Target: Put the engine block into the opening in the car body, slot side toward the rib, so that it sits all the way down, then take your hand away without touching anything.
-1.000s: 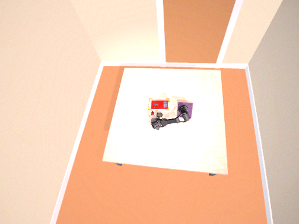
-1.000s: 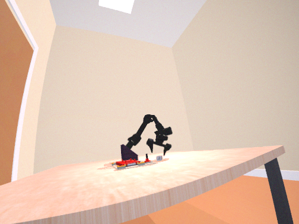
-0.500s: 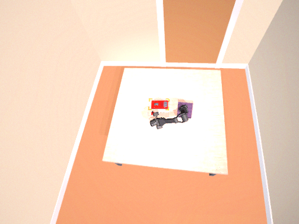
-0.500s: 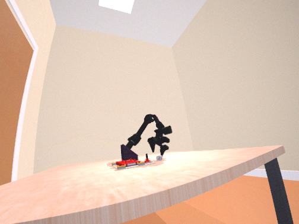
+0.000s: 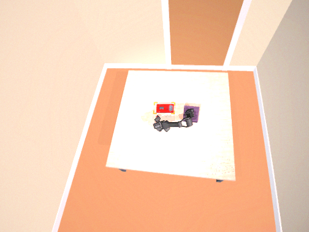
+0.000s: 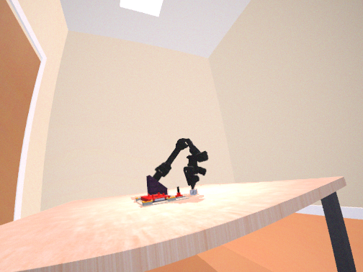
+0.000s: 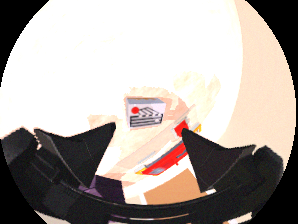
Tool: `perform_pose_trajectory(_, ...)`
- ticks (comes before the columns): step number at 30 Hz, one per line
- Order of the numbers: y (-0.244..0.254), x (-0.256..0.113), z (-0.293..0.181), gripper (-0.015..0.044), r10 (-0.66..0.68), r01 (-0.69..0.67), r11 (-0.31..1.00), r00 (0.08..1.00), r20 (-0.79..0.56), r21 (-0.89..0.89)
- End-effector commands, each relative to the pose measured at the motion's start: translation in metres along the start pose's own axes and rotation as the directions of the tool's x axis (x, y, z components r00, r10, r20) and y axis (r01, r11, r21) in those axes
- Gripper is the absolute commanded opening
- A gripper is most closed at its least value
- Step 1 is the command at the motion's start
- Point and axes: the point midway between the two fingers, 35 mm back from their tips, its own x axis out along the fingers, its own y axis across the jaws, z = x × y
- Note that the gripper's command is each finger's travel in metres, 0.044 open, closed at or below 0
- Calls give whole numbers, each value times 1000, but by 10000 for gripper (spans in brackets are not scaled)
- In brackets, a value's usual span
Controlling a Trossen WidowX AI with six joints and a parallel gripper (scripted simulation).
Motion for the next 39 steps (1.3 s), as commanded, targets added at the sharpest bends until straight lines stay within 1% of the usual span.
perform_pose_trajectory(1,0,1,-1,440,41,-41,989,999,-3,-141)
perform_pose_trajectory(9,-3,-1,-1,440,104,-95,913,995,2,-396)
perform_pose_trajectory(17,-5,-4,0,440,168,-122,770,986,14,-626)
perform_pose_trajectory(28,-10,-9,1,440,251,-89,495,967,44,-864)
perform_pose_trajectory(39,-15,-15,4,440,327,31,175,941,87,-984)
